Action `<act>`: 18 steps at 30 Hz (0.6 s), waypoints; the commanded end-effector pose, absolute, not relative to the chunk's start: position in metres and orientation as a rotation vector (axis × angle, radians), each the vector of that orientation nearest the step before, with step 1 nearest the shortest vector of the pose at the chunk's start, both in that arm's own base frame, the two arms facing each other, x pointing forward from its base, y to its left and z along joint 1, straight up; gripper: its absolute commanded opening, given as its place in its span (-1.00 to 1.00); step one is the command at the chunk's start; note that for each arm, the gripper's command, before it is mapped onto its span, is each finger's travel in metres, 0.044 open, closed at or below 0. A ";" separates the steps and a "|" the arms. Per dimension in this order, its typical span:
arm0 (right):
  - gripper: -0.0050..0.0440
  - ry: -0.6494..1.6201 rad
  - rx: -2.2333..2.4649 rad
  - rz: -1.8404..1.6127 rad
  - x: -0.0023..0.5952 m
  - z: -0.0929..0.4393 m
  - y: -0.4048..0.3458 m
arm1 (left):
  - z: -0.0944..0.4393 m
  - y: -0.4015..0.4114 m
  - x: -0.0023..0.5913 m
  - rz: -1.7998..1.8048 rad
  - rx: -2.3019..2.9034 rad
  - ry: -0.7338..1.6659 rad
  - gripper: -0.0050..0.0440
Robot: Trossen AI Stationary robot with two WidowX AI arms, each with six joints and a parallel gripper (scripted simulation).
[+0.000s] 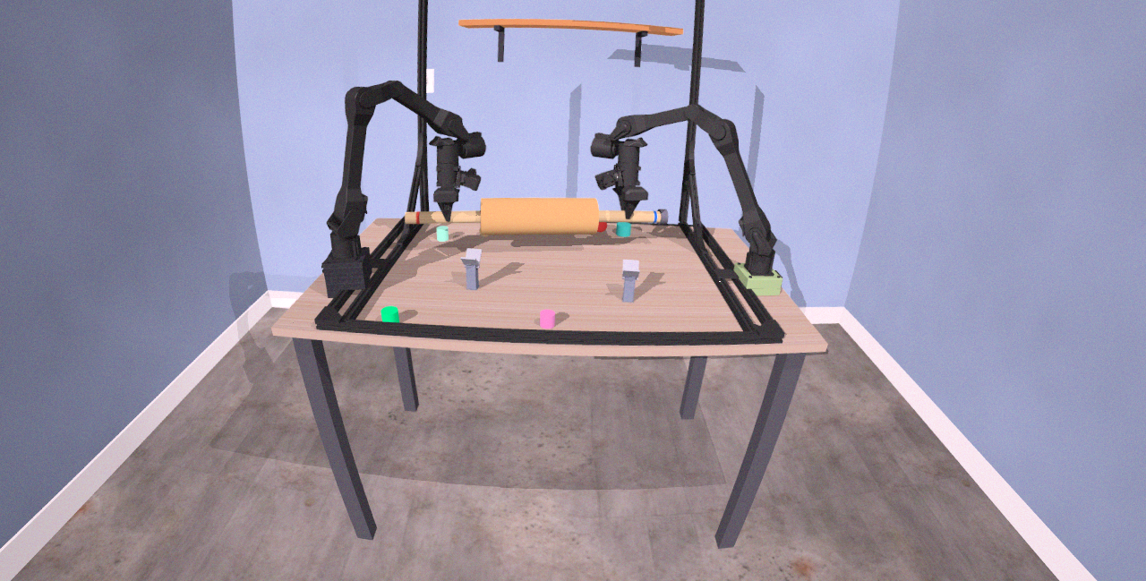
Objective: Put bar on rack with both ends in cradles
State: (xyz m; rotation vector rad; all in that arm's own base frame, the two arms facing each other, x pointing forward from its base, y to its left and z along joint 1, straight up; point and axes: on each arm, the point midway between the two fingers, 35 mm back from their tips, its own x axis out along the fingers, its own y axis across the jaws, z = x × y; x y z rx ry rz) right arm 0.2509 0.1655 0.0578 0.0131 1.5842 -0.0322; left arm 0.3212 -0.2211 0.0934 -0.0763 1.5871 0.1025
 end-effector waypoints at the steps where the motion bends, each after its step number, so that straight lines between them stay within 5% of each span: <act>1: -0.80 1.571 0.023 -0.023 0.253 0.063 0.168 | 0.103 -0.223 0.322 0.088 -0.088 1.569 -0.80; 18: -0.80 1.563 0.085 -0.088 0.260 0.066 0.154 | 0.110 -0.171 0.312 0.026 -0.023 1.577 -0.80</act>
